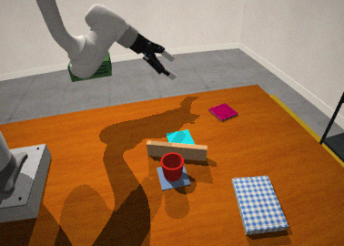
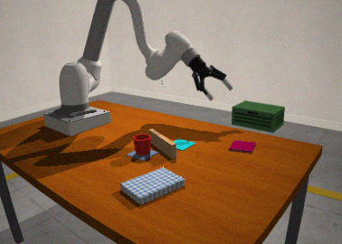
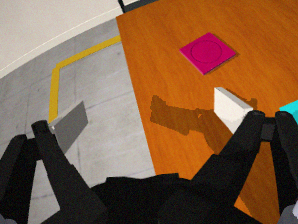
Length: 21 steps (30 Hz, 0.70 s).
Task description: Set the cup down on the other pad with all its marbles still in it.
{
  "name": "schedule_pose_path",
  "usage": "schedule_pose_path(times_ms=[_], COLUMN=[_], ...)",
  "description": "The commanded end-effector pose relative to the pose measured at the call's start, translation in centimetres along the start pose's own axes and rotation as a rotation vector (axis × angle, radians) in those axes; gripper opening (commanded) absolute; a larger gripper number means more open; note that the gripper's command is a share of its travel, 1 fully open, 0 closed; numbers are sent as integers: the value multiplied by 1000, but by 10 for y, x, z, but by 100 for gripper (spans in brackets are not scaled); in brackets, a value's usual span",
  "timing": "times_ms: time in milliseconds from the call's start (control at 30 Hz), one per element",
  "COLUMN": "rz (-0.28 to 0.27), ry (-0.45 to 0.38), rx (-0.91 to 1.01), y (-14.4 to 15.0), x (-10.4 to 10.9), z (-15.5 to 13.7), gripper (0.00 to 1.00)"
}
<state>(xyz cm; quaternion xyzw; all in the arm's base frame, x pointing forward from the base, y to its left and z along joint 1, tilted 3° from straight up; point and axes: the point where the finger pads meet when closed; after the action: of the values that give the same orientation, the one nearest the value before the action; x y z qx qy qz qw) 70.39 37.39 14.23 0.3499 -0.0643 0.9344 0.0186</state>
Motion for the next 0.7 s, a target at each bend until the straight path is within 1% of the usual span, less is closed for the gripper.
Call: schedule_pose_path(times_ms=[0,533,567,667], rz=[0,0,0,-5], ry=[0,0,0,1], rx=[0,0,0,1], y=[0,0,0,2], x=[0,0,0,0], z=[0,0,0,2], gripper=[100,100,0,0])
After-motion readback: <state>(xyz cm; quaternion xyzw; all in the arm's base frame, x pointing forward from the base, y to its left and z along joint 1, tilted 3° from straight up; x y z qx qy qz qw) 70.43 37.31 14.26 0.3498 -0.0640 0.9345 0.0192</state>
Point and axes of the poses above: the point where the finger pads meet when closed, its own x axis back along the fingers, its own y axis across the jaws, z = x × y, and after that the axes turned 9 degrees about x, right-handed
